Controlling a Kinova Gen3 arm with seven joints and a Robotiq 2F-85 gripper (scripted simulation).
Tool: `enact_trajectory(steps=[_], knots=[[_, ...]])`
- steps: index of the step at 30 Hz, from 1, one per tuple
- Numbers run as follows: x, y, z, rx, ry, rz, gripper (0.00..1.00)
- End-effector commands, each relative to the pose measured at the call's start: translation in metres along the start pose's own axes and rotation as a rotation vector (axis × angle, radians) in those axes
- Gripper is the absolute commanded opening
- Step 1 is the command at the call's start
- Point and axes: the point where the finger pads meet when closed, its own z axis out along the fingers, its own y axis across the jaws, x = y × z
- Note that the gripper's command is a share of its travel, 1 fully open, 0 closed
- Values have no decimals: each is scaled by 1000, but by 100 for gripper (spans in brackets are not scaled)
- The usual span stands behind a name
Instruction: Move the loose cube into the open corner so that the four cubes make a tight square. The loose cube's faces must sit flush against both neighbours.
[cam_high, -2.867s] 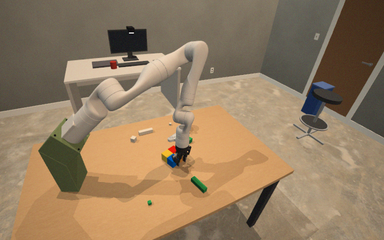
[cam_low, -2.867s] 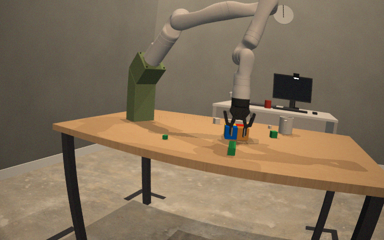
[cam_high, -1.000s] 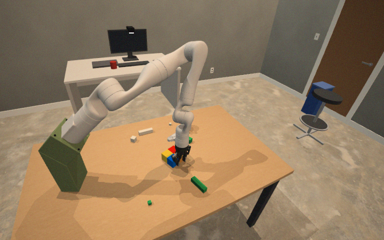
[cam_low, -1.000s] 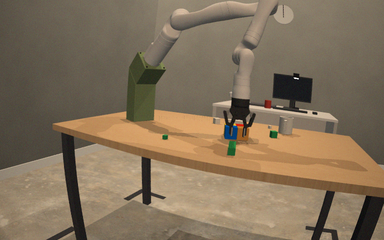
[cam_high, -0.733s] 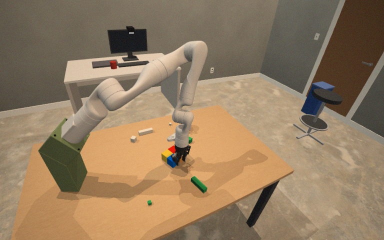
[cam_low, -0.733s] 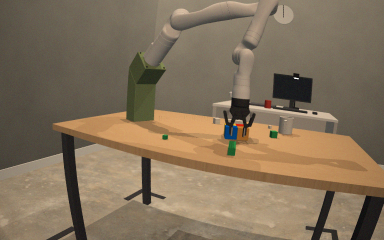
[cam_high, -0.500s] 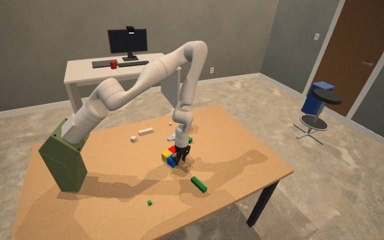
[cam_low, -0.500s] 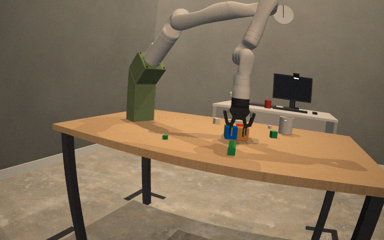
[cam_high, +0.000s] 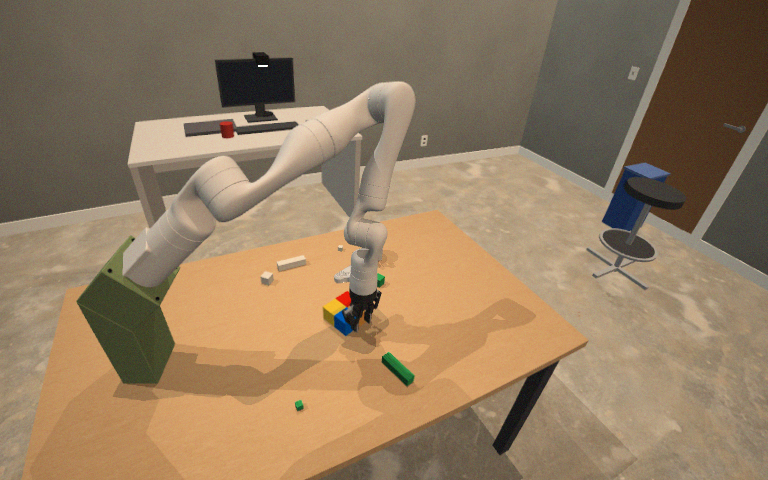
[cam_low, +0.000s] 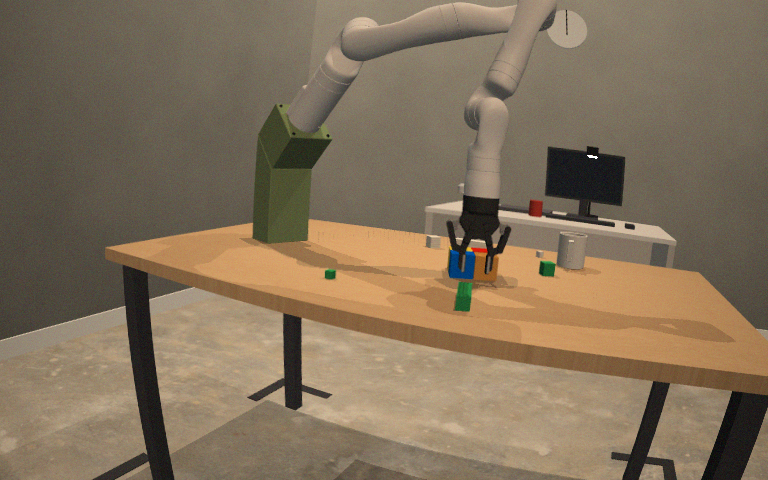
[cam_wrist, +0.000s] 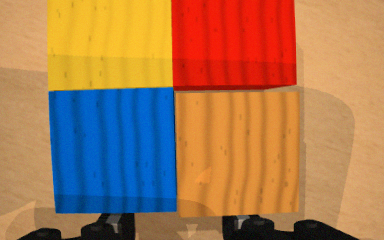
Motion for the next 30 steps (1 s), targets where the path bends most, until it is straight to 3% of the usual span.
enact_trajectory(steps=[1,30], knots=[[0,0,0,-1,0,0,54],[3,0,0,-1,0,0,54]])
